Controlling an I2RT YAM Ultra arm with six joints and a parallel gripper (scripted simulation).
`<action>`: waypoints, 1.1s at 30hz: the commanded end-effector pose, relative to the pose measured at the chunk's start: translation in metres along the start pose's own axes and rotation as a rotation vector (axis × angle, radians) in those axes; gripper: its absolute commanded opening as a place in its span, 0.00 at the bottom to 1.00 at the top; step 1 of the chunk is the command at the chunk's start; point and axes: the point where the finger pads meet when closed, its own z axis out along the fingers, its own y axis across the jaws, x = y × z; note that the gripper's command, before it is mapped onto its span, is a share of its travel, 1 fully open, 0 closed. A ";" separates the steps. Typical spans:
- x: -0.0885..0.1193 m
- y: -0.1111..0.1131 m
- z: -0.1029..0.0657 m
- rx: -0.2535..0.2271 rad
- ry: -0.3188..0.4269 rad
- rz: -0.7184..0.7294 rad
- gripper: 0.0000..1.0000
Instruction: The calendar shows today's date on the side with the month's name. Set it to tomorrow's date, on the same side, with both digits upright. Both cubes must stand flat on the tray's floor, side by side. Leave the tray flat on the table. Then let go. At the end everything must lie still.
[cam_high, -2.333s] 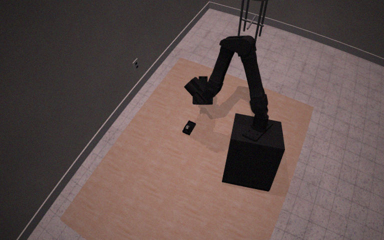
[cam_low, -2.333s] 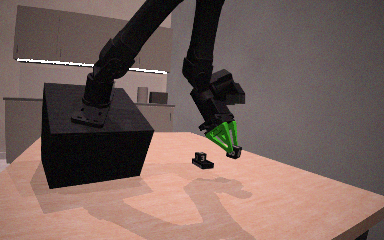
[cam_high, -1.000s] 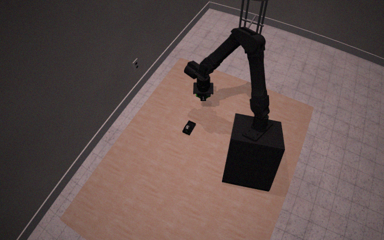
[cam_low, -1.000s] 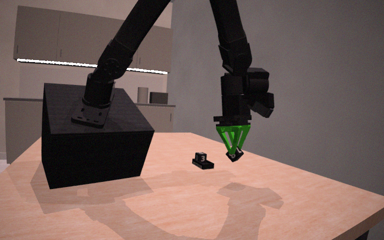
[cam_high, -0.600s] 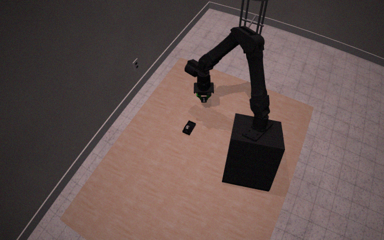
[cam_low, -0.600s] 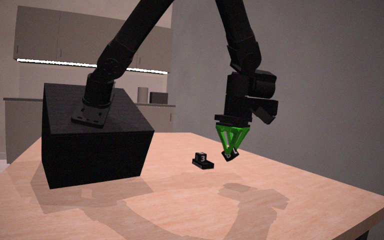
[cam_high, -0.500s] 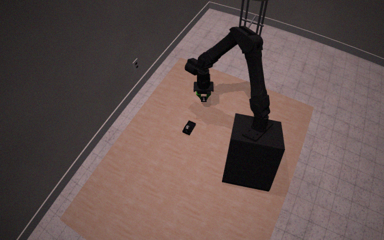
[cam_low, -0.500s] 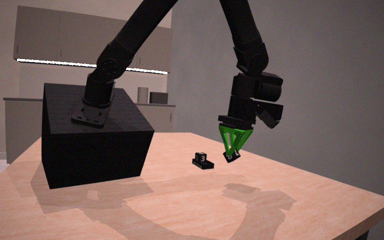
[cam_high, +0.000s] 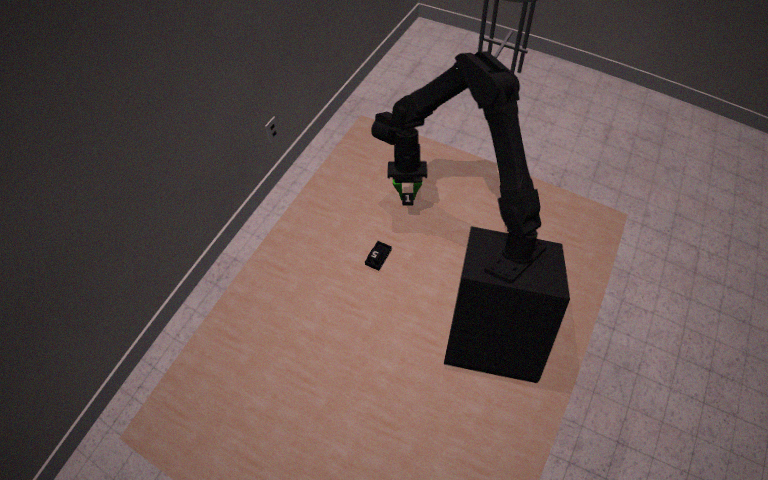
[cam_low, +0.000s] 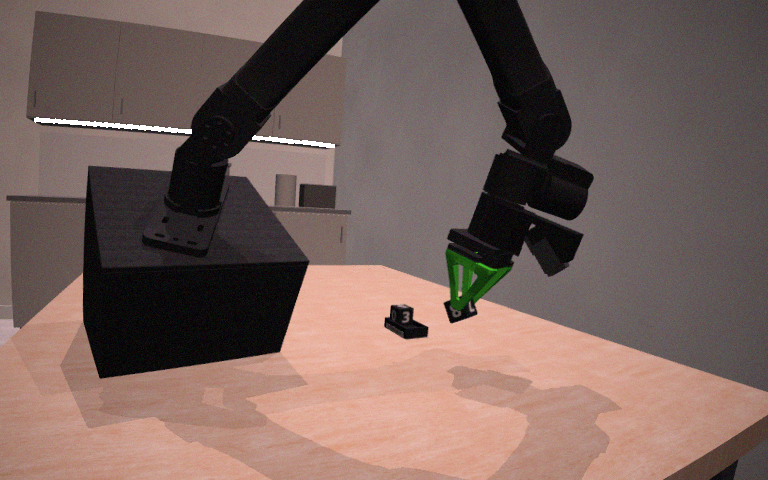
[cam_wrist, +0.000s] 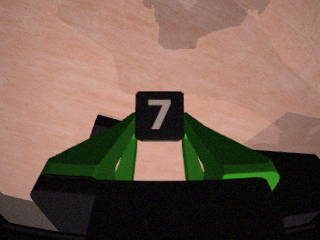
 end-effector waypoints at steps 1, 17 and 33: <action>0.002 0.003 -0.007 -0.014 0.079 -0.014 0.26; 0.000 0.003 -0.008 -0.015 0.258 -0.013 0.26; -0.002 0.003 -0.008 -0.016 0.472 -0.013 0.26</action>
